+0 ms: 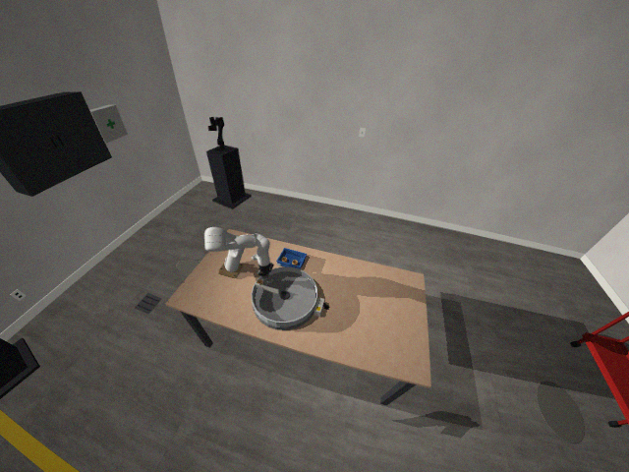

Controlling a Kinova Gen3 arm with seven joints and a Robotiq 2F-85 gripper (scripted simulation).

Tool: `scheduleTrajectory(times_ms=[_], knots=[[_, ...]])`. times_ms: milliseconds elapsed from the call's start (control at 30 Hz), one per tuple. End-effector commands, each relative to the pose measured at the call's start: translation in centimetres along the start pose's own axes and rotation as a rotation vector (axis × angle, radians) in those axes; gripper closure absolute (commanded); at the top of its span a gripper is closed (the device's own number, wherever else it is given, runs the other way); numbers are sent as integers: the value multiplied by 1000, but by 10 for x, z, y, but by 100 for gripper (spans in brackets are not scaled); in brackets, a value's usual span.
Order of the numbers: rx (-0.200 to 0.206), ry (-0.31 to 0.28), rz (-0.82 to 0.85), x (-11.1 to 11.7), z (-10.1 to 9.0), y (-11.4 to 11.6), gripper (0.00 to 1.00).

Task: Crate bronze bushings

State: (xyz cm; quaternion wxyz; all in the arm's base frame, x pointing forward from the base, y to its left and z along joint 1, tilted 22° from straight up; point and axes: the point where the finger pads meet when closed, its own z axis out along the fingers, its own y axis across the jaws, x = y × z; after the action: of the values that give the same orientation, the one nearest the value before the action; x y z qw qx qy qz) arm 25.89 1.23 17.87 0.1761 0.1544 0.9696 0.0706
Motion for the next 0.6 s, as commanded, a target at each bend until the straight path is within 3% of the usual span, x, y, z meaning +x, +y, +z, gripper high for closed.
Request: scheduleTrajectory(times_ms=[0,567], knots=[[-2,-3,4,-1,-4,0,100],[-2,-3,4,-1,-11,0,100]])
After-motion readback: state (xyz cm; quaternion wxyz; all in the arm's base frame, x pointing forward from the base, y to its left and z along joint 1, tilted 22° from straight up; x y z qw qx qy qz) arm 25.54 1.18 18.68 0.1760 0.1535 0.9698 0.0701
